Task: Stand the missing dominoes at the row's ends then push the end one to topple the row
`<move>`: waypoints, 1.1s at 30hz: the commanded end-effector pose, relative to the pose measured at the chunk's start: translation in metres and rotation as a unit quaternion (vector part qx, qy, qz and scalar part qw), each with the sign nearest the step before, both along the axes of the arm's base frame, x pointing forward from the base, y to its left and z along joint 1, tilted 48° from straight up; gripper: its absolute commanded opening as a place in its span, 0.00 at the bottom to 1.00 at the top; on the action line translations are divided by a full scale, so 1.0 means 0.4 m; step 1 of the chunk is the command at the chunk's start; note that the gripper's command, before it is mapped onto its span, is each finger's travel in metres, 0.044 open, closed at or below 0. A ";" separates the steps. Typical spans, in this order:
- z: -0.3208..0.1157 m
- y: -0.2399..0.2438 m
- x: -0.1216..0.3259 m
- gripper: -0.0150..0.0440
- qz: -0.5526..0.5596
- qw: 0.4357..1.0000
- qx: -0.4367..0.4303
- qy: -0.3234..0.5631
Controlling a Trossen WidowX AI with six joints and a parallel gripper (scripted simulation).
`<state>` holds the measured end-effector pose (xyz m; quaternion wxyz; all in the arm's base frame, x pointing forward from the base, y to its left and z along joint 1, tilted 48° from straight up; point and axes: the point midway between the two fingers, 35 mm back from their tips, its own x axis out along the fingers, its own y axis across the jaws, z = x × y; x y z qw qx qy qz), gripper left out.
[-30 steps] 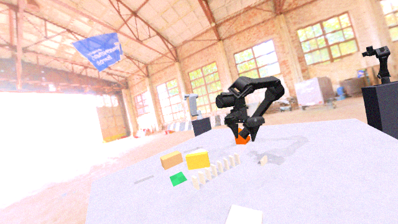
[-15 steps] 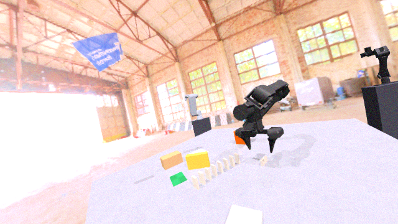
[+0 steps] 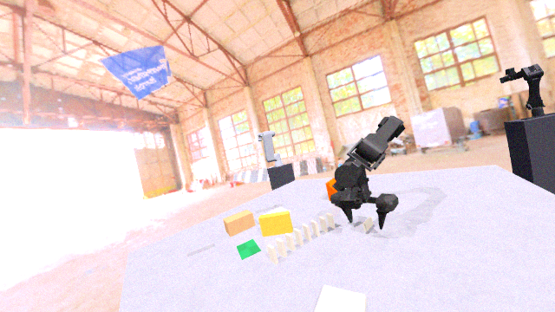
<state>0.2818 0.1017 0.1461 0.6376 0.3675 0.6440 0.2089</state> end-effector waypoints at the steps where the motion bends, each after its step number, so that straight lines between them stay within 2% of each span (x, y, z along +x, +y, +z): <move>1: -0.014 0.015 -0.002 1.00 -0.001 1.000 0.003 0.004; 11: -0.020 0.021 -0.001 1.00 -0.001 1.000 0.003 0.004; 27: -0.020 0.021 -0.001 0.29 -0.001 1.000 0.003 0.004; 33: -0.020 0.021 -0.001 0.29 -0.001 1.000 0.003 0.004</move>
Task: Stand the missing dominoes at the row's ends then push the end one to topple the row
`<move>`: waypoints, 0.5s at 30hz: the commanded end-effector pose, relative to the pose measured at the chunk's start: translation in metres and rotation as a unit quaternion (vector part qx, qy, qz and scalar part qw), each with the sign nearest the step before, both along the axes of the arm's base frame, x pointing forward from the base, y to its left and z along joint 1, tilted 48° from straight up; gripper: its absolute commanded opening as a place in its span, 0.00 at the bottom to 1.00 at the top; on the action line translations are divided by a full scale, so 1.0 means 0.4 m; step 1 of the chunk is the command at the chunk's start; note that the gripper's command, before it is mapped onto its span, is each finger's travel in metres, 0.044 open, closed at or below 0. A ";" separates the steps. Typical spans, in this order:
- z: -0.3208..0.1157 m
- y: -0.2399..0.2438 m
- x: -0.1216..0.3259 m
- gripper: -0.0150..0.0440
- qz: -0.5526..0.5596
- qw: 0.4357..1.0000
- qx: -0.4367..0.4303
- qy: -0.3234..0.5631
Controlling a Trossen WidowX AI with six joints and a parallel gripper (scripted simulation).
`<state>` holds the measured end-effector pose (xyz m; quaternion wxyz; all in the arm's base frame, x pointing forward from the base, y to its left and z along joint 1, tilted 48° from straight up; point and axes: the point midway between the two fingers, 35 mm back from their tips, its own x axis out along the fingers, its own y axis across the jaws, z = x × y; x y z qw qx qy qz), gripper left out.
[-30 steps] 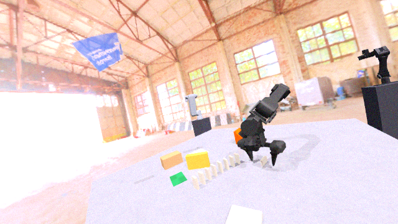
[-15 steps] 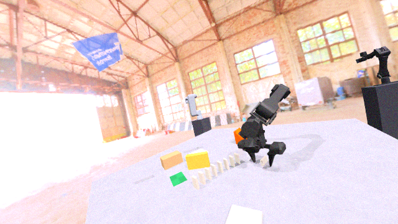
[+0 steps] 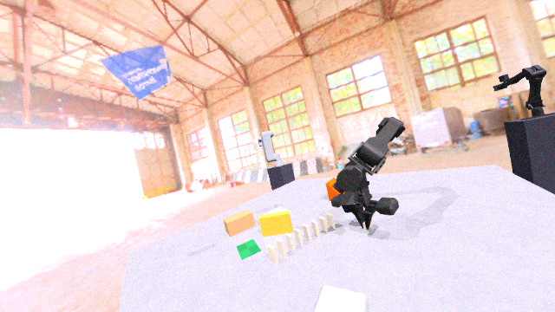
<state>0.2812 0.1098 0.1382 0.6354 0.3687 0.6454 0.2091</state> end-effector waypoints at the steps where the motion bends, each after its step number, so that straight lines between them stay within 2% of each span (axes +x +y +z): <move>1: 0.000 0.001 0.000 0.29 -0.001 1.000 0.002 0.001; 5: 0.014 -0.017 -0.004 0.29 -0.001 1.000 0.002 0.001; 11: 0.125 -0.160 -0.037 0.29 -0.002 1.000 0.000 0.003; 15: 0.129 -0.164 -0.038 0.29 -0.002 1.000 0.000 0.003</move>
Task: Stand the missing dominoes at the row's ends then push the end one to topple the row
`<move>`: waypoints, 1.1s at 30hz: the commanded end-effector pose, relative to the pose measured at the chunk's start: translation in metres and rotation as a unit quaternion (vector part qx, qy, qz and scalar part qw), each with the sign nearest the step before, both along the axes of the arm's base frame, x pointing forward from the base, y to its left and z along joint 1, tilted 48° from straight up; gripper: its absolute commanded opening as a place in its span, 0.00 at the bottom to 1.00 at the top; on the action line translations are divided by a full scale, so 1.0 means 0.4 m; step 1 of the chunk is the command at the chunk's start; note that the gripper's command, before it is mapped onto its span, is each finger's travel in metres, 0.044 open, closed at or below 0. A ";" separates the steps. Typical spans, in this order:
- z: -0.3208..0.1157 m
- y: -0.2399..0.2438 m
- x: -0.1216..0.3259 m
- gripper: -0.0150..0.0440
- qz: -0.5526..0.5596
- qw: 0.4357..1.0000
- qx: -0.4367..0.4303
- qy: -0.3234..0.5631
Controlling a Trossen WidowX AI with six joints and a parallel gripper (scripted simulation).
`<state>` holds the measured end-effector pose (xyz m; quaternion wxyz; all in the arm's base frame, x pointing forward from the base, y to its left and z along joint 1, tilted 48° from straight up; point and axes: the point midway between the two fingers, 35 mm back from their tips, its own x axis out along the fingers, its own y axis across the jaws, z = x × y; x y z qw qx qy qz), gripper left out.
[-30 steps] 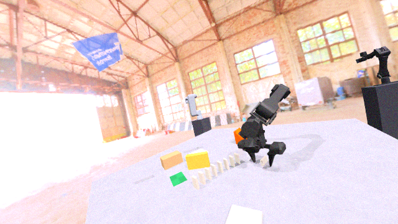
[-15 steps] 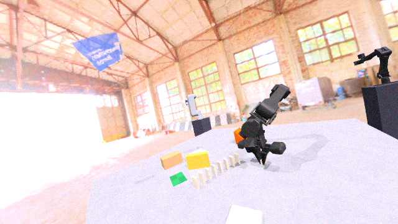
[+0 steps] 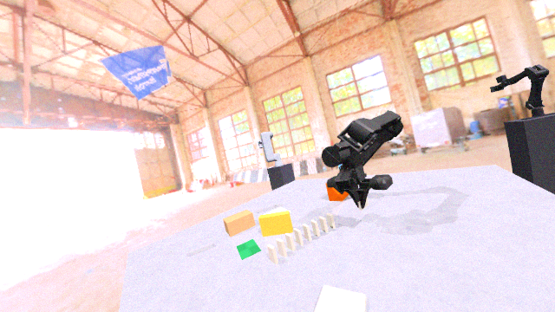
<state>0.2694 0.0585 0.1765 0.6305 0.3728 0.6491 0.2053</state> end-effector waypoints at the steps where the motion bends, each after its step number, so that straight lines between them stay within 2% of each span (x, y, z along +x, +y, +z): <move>1: 0.033 -0.036 -0.008 0.29 0.001 1.000 -0.001 -0.005; 6: 0.049 -0.020 -0.020 0.29 0.011 1.000 -0.003 -0.015; 13: 0.167 0.097 -0.144 0.29 0.090 0.990 -0.010 -0.104; 21: 0.156 0.099 -0.141 0.29 0.096 0.989 -0.022 -0.111; 33: 0.072 0.112 -0.104 0.29 0.135 0.966 -0.125 -0.180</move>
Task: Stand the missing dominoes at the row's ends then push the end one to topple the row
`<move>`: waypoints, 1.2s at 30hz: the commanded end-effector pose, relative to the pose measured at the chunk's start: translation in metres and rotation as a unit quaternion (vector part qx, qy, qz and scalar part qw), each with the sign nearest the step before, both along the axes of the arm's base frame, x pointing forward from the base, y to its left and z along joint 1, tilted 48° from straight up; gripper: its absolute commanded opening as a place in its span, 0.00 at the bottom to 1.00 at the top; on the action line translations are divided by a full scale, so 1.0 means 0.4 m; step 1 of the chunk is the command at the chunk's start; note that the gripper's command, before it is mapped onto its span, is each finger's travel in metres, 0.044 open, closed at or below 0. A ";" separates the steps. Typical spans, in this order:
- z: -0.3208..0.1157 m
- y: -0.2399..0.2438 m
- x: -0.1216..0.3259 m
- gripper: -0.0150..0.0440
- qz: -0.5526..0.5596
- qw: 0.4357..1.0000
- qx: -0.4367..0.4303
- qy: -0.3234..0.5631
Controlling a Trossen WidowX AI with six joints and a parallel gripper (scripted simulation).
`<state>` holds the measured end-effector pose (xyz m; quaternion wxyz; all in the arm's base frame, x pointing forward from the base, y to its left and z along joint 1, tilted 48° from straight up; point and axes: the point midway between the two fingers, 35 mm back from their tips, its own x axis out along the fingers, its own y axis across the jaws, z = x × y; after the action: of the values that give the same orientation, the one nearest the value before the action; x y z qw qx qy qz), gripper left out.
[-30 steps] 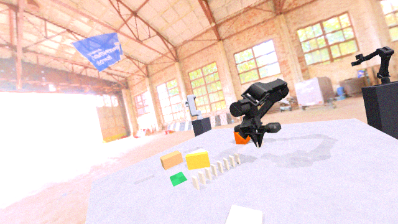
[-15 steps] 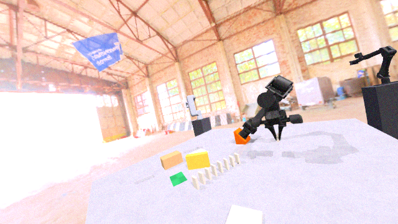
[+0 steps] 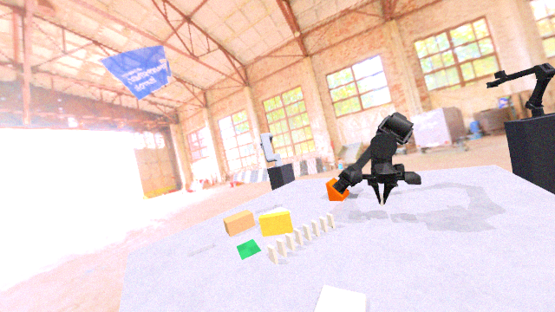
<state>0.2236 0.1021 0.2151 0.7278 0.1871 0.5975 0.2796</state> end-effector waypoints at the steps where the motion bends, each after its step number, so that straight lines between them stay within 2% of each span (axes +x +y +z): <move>1: -0.031 0.005 0.015 0.29 0.006 0.999 -0.037 -0.031; 18: -0.090 0.037 0.099 0.29 0.001 0.973 -0.144 -0.181; 36: -0.063 0.075 0.187 0.29 -0.082 0.916 -0.188 -0.345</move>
<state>0.2939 0.1303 0.1867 0.9162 -0.0140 0.3645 0.1662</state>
